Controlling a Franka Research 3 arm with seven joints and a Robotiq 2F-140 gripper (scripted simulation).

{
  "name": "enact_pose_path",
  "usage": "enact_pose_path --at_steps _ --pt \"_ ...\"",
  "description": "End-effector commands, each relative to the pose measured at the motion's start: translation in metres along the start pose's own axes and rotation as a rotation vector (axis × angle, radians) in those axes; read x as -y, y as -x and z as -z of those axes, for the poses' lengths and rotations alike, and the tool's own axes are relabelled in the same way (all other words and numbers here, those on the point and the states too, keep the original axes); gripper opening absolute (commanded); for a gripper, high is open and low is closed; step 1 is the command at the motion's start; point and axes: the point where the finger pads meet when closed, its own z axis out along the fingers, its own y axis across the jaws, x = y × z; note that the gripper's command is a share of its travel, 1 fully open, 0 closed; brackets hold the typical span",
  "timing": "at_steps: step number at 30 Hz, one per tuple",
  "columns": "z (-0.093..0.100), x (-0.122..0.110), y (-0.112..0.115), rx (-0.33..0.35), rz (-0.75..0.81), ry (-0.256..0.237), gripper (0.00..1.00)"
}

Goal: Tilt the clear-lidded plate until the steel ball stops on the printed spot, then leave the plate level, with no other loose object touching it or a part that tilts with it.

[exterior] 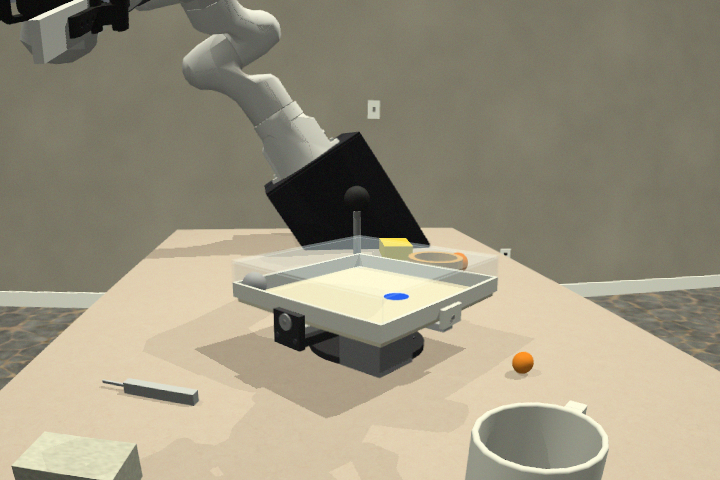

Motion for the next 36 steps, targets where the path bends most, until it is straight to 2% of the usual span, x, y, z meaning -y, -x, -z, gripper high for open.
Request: enact_pose_path --at_steps 1,4,5,6,7,10,11,12,13,14,15,17,18,19,20,22,23,25,27,28,29,30,31,32,33,34,35,36 --pt "0.007 0.018 -0.008 0.012 -0.149 0.010 1.00" --pt "0.022 0.046 -0.007 0.061 -0.366 0.025 1.00" --pt "0.030 0.058 -0.003 0.079 -0.408 0.027 1.00" --pt "0.030 0.058 -0.003 0.086 -0.451 0.033 1.00" --pt "0.040 0.072 0.002 0.107 -0.491 0.033 1.00" --pt "0.040 0.072 0.002 0.115 -0.532 0.040 1.00" --pt "0.051 0.088 0.010 0.152 -0.625 0.052 1.00" --pt "0.051 0.088 0.010 0.157 -0.653 0.062 1.00" --pt "0.065 0.105 0.020 0.189 -0.700 0.063 1.00" --pt "0.065 0.105 0.020 0.199 -0.738 0.077 1.00" --pt "0.081 0.123 0.033 0.232 -0.775 0.078 1.00" --pt "0.081 0.123 0.033 0.252 -0.847 0.106 1.00" --pt "0.099 0.142 0.049 0.291 -0.881 0.109 1.00" --pt "0.099 0.142 0.049 0.302 -0.917 0.125 1.00" --pt "0.121 0.162 0.066 0.341 -0.947 0.132 1.00" --pt "0.121 0.162 0.066 0.364 -1.014 0.164 1.00" --pt "0.145 0.181 0.086 0.407 -1.039 0.173 1.00" --pt "0.145 0.181 0.086 0.429 -1.102 0.209 1.00" --pt "0.145 0.181 0.086 0.429 -1.102 0.209 1.00" --pt "0.171 0.200 0.107 0.490 -1.167 0.251 1.00" --pt "0.171 0.200 0.107 0.494 -1.177 0.258 1.00" --pt "0.199 0.218 0.129 0.547 -1.214 0.291 1.00" --pt "0.199 0.218 0.129 0.557 -1.238 0.309 1.00" --pt "0.226 0.233 0.149 0.604 -1.259 0.338 1.00" --pt "0.229 0.234 0.152 0.618 -1.287 0.362 1.00" --pt "0.229 0.234 0.152 0.618 -1.289 0.363 1.00" --pt "0.260 0.249 0.174 0.670 -1.318 0.408 1.00" --pt "0.260 0.249 0.174 0.676 -1.330 0.420 1.00"
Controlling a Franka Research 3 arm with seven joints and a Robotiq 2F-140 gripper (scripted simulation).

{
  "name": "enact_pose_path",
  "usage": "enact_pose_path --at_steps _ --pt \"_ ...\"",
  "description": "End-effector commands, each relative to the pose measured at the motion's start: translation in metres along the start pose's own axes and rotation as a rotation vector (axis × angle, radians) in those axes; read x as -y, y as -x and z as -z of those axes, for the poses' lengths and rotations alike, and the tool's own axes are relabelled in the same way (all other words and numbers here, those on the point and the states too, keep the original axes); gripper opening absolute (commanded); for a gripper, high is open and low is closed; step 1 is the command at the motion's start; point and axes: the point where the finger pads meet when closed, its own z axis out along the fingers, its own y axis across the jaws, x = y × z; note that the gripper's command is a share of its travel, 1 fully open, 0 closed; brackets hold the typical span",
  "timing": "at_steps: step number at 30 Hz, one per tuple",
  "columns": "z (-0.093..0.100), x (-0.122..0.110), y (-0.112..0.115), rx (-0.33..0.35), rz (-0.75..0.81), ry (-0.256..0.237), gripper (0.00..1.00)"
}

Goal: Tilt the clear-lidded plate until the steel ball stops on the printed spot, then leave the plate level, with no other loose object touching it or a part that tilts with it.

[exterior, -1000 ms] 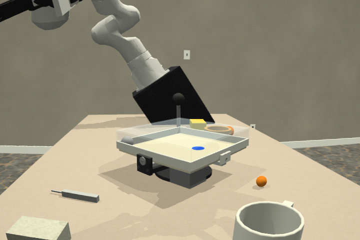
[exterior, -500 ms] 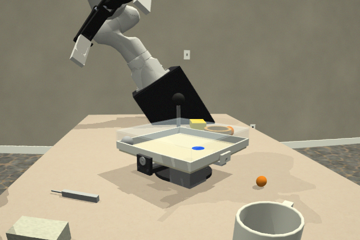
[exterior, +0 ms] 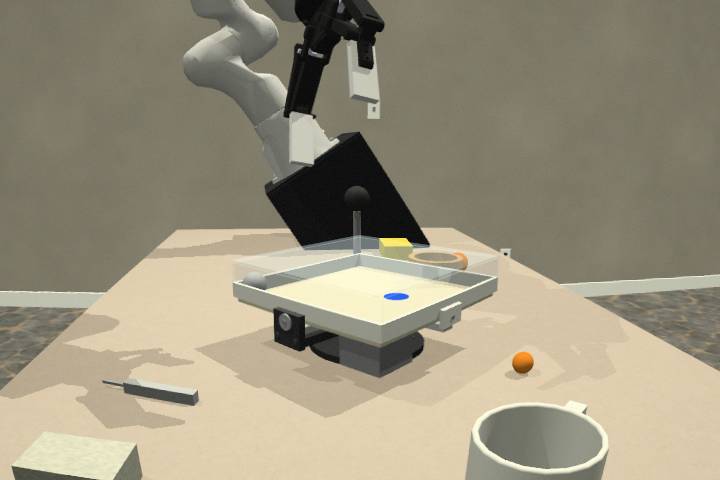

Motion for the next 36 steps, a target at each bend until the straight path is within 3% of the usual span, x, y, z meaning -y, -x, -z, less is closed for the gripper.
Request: enact_pose_path --at_steps 1,2,3,4,5,6,8,9,11,12,15,18,36 --pt "0.011 -0.035 0.016 0.000 -0.207 0.100 1.00" --pt "0.021 -0.062 0.042 0.022 -0.256 0.161 1.00" --pt "0.021 -0.062 0.042 0.022 -0.256 0.161 1.00" --pt "0.031 -0.088 0.065 0.039 -0.297 0.219 1.00" --pt "0.031 -0.089 0.065 0.039 -0.297 0.219 1.00" --pt "0.041 -0.111 0.084 0.051 -0.332 0.274 1.00" --pt "0.041 -0.111 0.084 0.051 -0.332 0.274 1.00" --pt "0.052 -0.137 0.103 0.059 -0.360 0.323 1.00" --pt "0.066 -0.166 0.125 0.065 -0.401 0.404 1.00" --pt "0.070 -0.175 0.130 0.065 -0.401 0.404 1.00" --pt "0.086 -0.209 0.150 0.065 -0.431 0.473 1.00" --pt "0.090 -0.218 0.155 0.064 -0.439 0.492 1.00" --pt "0.090 -0.218 0.155 0.064 -0.439 0.492 1.00"
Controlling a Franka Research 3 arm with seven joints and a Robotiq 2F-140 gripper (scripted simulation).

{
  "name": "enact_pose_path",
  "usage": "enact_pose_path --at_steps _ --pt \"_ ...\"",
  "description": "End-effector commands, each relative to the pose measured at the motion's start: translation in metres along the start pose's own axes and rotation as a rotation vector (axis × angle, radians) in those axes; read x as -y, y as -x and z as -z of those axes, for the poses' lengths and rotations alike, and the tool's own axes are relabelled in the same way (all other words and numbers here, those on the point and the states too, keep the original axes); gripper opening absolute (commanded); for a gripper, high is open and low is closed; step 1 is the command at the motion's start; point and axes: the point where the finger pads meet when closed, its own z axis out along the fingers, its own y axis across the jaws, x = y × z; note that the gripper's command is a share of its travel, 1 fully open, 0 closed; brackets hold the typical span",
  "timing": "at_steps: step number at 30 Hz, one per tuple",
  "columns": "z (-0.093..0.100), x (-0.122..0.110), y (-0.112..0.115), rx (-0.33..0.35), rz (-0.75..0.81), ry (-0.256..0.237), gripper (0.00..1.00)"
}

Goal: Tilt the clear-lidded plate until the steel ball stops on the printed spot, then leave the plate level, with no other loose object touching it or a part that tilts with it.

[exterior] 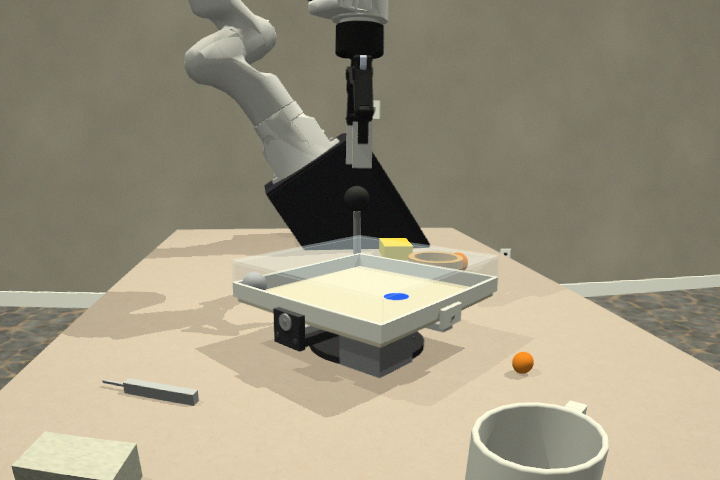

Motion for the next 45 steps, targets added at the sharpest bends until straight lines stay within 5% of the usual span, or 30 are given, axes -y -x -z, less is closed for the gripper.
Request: enact_pose_path --at_steps 1,8,9,45 --pt "0.0000 -0.0023 -0.0011 -0.003 -0.024 0.005 1.00" --pt "0.0000 -0.0023 -0.0011 -0.003 -0.024 0.005 1.00" --pt "0.0000 -0.0023 -0.0011 -0.003 -0.024 0.005 0.36" --pt "0.0000 -0.0023 -0.0011 -0.003 -0.024 0.005 0.36"
